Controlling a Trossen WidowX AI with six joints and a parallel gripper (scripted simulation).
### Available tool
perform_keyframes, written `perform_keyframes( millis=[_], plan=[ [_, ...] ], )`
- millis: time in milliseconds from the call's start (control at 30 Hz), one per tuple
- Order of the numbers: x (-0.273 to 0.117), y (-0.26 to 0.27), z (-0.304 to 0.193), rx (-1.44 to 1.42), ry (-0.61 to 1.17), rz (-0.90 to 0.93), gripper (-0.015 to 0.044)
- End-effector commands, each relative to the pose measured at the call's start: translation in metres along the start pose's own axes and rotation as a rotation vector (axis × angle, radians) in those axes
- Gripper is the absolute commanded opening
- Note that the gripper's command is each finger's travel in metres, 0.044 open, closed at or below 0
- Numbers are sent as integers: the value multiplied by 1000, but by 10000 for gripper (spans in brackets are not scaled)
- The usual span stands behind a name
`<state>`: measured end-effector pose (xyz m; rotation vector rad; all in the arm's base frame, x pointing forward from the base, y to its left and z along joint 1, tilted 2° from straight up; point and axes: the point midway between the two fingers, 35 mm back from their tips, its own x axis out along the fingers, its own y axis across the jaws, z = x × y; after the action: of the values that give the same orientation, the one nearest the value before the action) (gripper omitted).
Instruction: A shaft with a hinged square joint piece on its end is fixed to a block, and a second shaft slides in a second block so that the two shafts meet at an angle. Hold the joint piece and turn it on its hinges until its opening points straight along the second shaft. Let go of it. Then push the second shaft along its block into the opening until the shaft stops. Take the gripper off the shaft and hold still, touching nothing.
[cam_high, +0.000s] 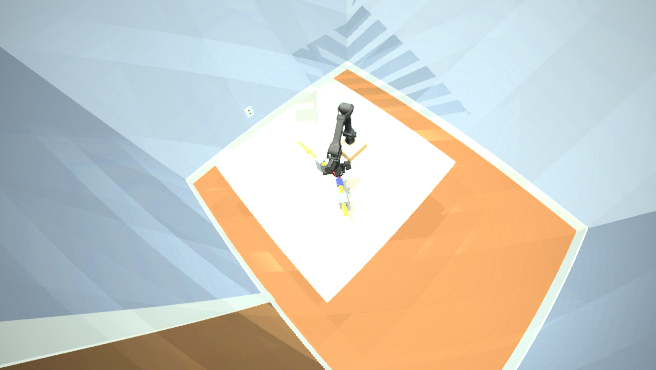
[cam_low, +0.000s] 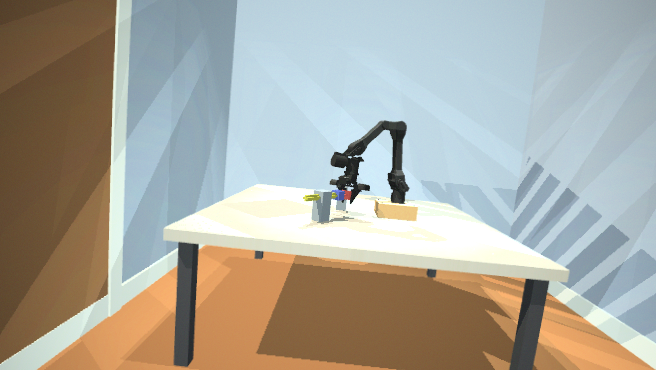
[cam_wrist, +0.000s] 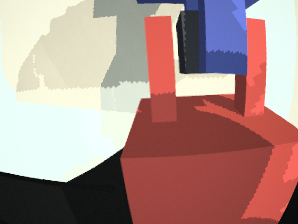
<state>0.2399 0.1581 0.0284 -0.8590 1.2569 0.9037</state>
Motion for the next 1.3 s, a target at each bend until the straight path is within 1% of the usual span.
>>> perform_keyframes(
  millis=[0,967,1267],
  plan=[
    [-1,-3,0,-70,17,7,0],
    [-5,-24,7,-531,114,33,0],
    [-5,-24,7,-542,116,34,0]
  ],
)
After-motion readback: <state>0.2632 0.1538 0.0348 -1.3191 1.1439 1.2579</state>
